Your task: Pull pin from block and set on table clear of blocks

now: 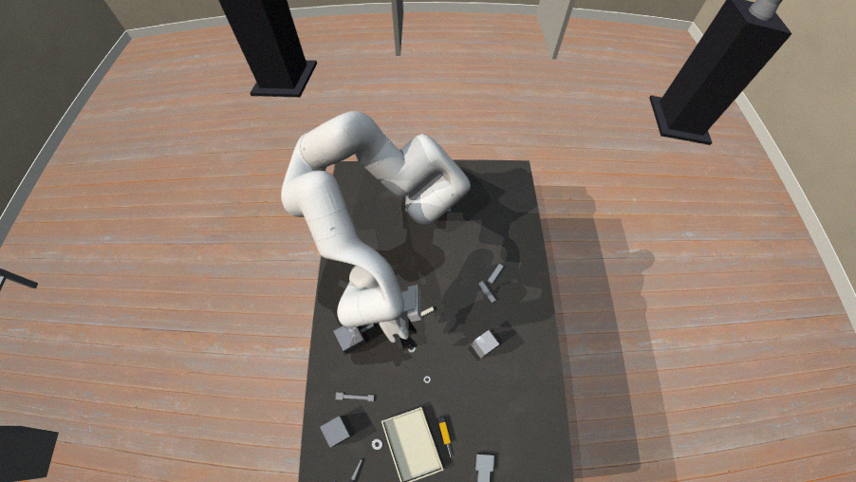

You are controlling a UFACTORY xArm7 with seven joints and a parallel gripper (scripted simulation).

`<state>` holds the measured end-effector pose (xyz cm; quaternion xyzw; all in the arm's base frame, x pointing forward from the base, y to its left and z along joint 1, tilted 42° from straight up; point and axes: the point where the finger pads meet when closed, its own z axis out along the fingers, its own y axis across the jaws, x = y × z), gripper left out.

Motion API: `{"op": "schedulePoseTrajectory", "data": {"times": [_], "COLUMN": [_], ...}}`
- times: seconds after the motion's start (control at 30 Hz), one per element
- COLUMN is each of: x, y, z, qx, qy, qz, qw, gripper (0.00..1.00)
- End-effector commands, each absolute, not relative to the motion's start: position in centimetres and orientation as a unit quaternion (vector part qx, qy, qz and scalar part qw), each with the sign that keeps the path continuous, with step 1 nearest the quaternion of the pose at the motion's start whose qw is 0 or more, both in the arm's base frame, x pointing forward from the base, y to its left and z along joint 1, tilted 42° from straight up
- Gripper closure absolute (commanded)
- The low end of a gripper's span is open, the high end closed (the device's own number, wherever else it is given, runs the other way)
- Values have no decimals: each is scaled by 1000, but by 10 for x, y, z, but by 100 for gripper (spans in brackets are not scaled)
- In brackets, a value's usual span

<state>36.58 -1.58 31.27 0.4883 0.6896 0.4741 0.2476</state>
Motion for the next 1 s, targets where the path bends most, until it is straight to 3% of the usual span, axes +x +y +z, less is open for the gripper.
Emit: {"op": "schedulePoseTrajectory", "data": {"times": [0.0,0.97], "x": [365,363], "y": [-22,-59], "z": [311,290], "qx": [491,501], "qy": [691,707], "qz": [471,442], "qw": [245,232], "gripper": [57,57]}}
